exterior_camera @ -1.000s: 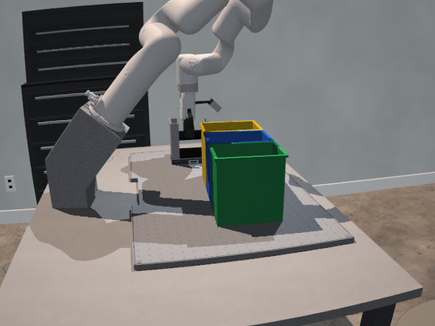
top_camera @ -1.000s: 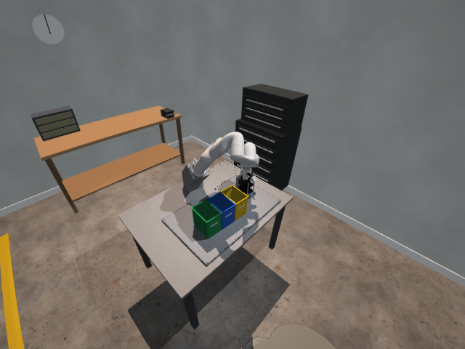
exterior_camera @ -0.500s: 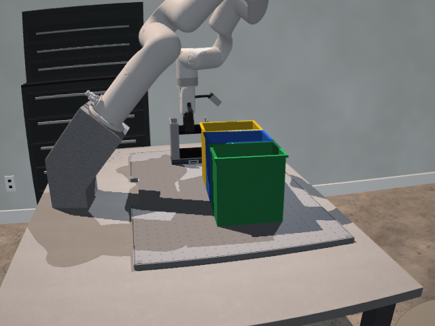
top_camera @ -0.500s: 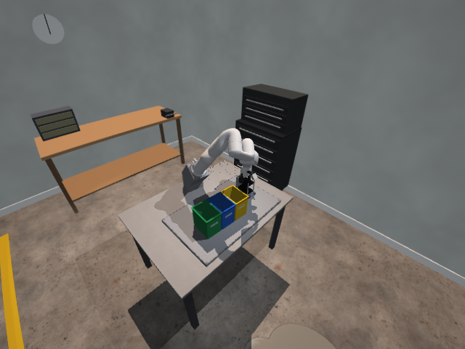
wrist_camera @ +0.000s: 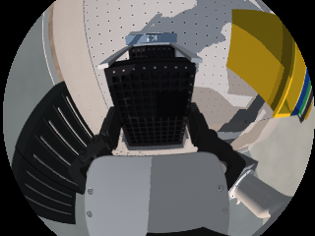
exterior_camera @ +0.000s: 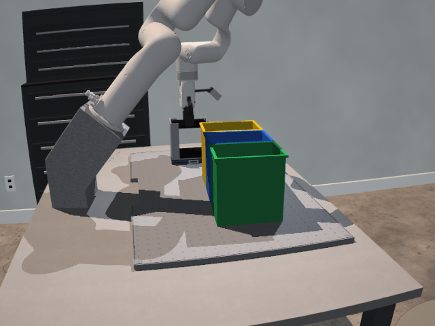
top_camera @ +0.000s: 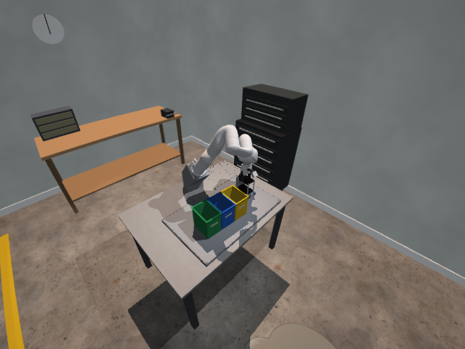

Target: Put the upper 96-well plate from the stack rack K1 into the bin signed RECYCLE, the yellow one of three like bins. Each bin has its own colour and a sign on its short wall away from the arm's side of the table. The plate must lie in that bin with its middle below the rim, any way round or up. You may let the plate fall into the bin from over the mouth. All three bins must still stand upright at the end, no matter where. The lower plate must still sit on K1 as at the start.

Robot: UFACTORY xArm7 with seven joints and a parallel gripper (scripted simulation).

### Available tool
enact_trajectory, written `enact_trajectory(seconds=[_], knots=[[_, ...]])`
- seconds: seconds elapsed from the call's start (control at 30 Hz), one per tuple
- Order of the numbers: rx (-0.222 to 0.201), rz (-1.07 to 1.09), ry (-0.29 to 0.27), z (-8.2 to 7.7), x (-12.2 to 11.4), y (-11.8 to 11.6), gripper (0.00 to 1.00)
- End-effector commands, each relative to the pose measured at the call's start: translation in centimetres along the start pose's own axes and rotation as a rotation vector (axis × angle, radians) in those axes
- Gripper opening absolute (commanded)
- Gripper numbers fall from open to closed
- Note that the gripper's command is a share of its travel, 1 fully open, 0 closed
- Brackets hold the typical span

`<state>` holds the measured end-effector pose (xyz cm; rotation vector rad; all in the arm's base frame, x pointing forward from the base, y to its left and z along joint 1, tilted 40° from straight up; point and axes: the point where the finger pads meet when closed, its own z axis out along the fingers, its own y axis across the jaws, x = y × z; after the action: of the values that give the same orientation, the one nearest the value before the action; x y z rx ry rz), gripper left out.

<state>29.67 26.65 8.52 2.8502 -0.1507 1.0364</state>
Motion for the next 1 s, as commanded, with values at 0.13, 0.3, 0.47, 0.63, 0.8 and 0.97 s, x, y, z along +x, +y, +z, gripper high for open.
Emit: enact_trajectory(seconds=[0.13, 0.3, 0.47, 0.63, 0.8, 0.97], knots=[[0.002, -0.001, 0.000, -1.3, 0.0, -0.1, 0.00], [0.002, -0.001, 0.000, -2.2, 0.0, -0.1, 0.00], [0.002, -0.001, 0.000, -3.0, 0.0, -0.1, 0.00], [0.002, -0.001, 0.000, -3.8, 0.1, -0.1, 0.00], [0.002, -0.001, 0.000, -4.3, 0.1, -0.1, 0.00], [0.002, -0.001, 0.000, -5.2, 0.1, -0.1, 0.00]])
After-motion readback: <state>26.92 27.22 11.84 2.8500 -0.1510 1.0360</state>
